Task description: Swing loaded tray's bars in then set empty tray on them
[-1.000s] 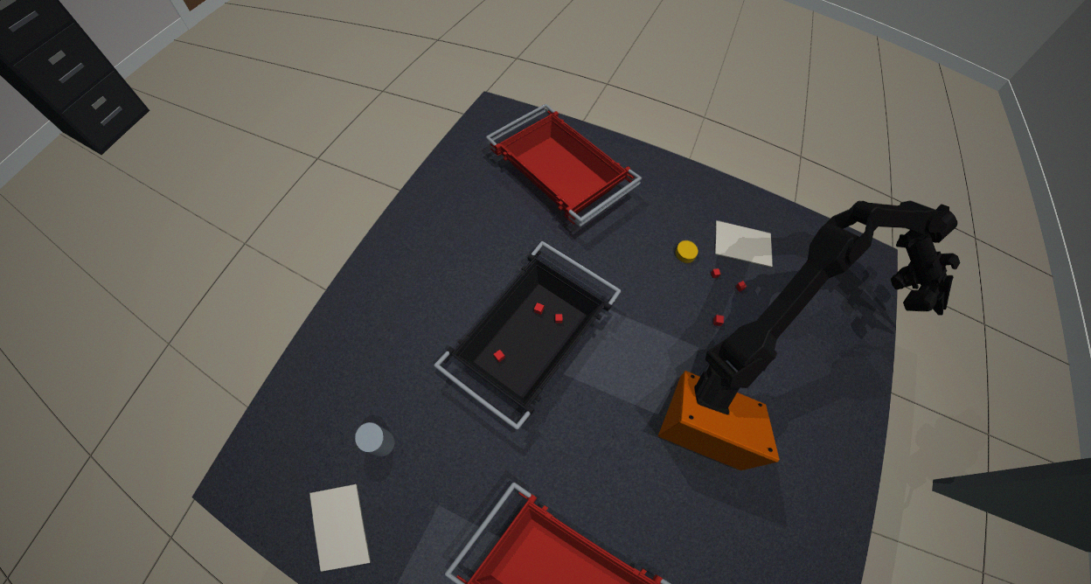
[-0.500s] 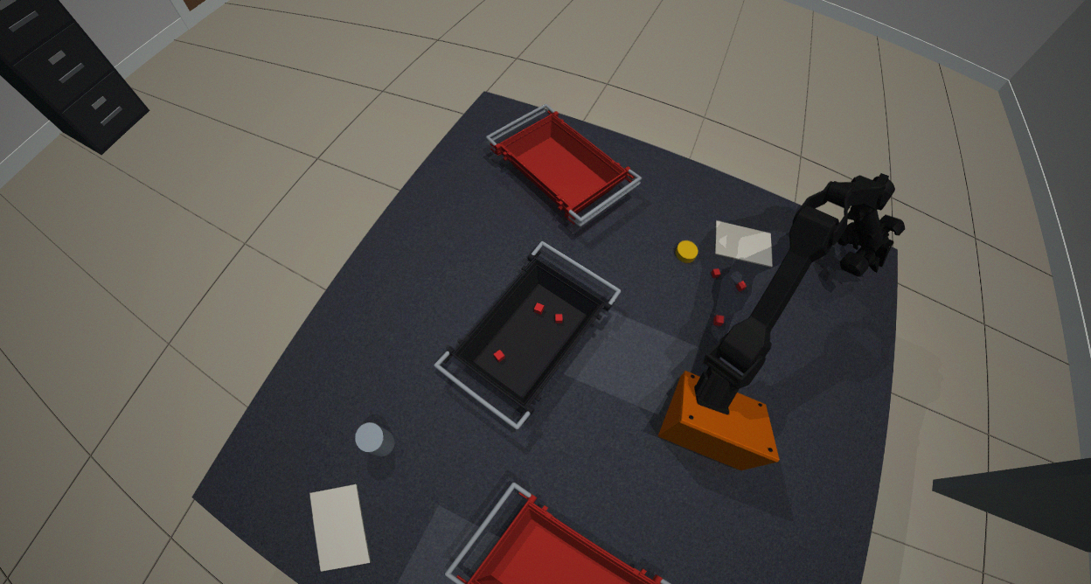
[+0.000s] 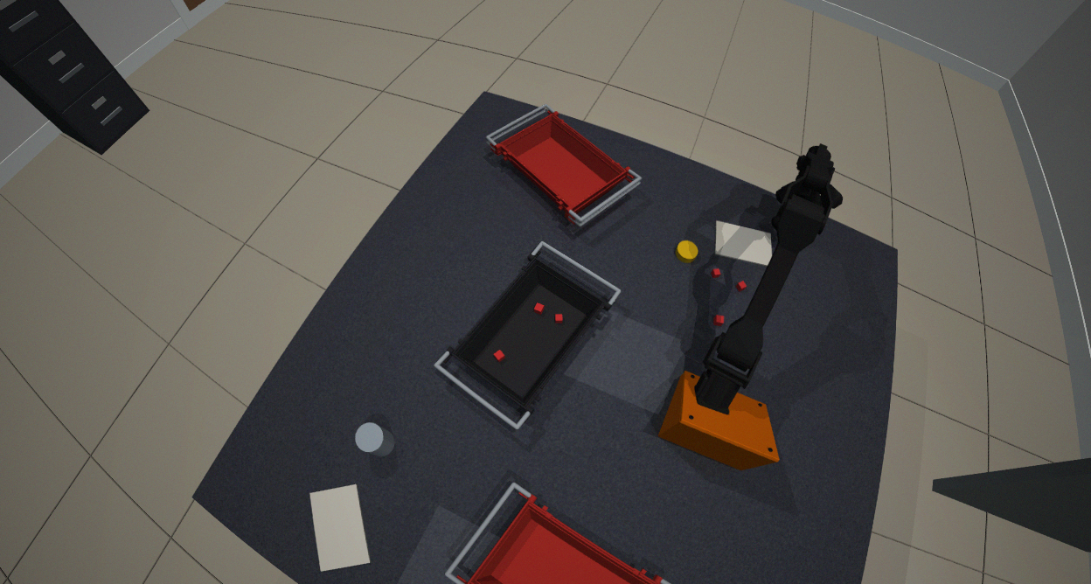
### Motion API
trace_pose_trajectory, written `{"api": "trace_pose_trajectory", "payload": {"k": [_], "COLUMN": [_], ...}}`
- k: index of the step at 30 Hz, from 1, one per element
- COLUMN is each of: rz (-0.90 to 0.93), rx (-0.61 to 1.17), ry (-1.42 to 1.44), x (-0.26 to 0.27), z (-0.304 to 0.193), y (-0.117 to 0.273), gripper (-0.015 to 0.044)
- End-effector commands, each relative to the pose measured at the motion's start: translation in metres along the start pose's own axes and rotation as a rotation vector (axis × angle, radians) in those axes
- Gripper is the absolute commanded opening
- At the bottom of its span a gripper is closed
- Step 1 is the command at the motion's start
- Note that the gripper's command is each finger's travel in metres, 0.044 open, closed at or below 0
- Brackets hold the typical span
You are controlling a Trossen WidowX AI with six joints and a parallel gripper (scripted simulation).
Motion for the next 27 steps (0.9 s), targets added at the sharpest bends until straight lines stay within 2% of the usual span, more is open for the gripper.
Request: {"api": "trace_pose_trajectory", "payload": {"k": [1, 7, 15, 23, 27], "rz": [0.062, 0.194, 0.384, 0.532, 0.592], "rx": [-0.083, -0.218, -0.264, -0.232, -0.218], "ry": [-0.042, -0.11, -0.043, 0.146, 0.187], "x": [0.031, 0.089, 0.186, 0.295, 0.333], "z": [0.023, 0.059, 0.084, 0.076, 0.065], "y": [0.015, 0.053, 0.104, 0.171, 0.198], "gripper": [0.0085, 0.0085, 0.0085, 0.0085, 0.0085]}}
Point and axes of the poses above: the point midway between the two fingers, 35 mm back from their tips, its own y axis back along the fingers, its own x axis across the jaws, z = x × y, the point moved 5 cm from there along y, back along the fingers, and after that the axes turned 12 degrees about -y, right-handed, at the moved point
